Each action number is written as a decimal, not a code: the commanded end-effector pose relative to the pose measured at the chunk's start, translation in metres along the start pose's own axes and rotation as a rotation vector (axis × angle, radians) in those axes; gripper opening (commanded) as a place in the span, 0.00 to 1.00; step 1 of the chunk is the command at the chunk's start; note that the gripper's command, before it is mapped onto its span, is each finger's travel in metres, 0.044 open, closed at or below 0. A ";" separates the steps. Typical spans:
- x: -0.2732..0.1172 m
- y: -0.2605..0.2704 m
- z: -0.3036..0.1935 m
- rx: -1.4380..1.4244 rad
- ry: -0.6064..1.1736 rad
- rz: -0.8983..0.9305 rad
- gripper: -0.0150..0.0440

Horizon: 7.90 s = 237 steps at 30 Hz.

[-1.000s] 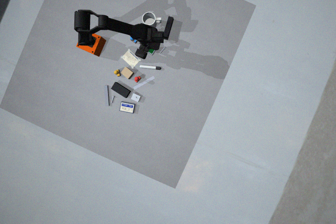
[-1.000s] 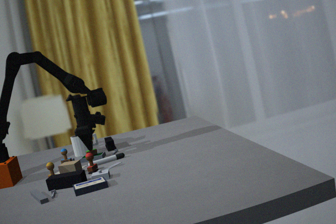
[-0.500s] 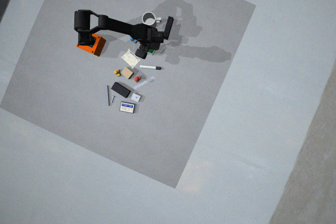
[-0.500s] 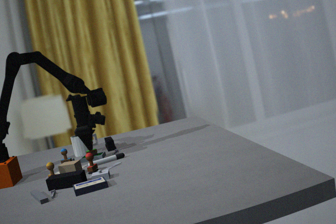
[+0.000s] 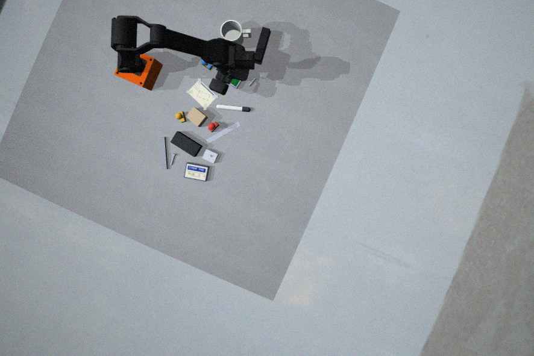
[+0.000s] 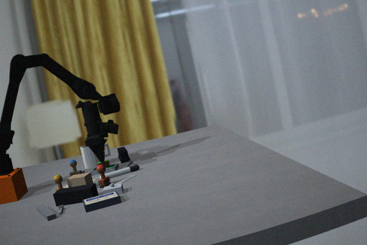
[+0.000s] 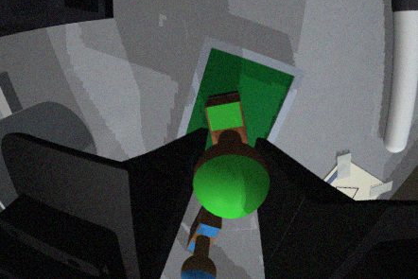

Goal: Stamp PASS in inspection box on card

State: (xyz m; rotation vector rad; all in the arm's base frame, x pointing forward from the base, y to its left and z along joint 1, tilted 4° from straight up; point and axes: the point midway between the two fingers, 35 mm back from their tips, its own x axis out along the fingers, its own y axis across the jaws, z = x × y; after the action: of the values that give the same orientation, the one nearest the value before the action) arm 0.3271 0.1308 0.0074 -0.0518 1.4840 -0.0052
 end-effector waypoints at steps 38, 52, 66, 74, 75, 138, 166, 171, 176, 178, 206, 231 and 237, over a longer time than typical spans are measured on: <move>0.001 -0.001 0.001 0.000 -0.004 -0.004 0.25; -0.005 -0.001 0.001 0.000 -0.004 -0.004 0.25; -0.017 -0.001 0.002 0.000 -0.004 -0.004 0.25; -0.030 -0.001 0.002 0.000 -0.004 -0.004 0.25; -0.032 -0.001 0.002 0.000 -0.004 -0.004 0.25; -0.043 -0.117 -0.068 0.342 0.004 -0.017 0.25; -0.024 -0.117 -0.068 0.342 0.001 -0.017 0.25; -0.021 -0.117 -0.068 0.342 0.000 -0.017 0.25; -0.017 -0.117 -0.068 0.343 0.000 -0.018 0.25; -0.016 -0.117 -0.068 0.343 0.000 -0.018 0.25; 0.002 -0.117 -0.070 0.343 -0.003 -0.018 0.25; 0.013 -0.117 -0.071 0.343 -0.005 -0.019 0.25; 0.014 -0.117 -0.071 0.343 -0.005 -0.019 0.25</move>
State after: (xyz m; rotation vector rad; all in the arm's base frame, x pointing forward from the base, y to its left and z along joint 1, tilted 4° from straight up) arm 0.2609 0.0109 -0.0072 0.2126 1.4600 -0.2770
